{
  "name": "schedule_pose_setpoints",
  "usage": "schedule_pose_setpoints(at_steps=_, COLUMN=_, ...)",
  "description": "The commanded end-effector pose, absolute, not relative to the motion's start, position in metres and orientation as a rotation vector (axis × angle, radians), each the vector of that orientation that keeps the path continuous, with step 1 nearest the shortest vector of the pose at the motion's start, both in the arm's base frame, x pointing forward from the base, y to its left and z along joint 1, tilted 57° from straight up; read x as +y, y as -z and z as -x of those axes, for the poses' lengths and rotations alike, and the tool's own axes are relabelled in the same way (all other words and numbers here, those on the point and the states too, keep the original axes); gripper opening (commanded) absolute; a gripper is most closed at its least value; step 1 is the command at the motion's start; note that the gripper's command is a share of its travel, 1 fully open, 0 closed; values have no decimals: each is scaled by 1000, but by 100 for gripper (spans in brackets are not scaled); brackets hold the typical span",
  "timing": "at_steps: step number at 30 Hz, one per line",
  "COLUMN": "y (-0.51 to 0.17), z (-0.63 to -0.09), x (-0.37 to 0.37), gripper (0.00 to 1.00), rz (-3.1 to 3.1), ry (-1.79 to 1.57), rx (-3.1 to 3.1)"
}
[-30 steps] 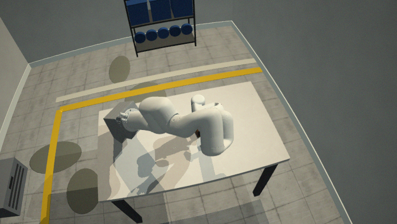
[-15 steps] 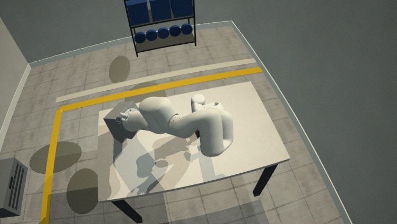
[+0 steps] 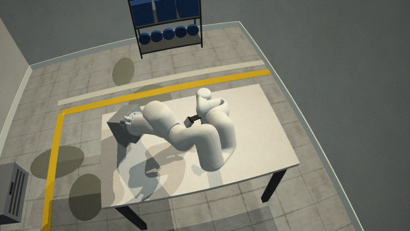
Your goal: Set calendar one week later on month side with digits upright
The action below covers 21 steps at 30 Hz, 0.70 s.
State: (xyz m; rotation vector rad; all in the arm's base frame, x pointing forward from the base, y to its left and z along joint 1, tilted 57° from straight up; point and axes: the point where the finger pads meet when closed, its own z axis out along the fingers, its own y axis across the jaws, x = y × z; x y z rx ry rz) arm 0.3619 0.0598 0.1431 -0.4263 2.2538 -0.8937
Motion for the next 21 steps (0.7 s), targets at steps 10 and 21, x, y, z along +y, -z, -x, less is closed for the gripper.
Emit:
schedule_pose_setpoints(at_steps=10, y=-165, z=-337, x=75, gripper=29, rz=423, ry=897, rx=2255)
schedule_pose_setpoints(at_steps=21, y=-164, z=-338, x=77, gripper=29, rz=512, ry=936, rx=2252)
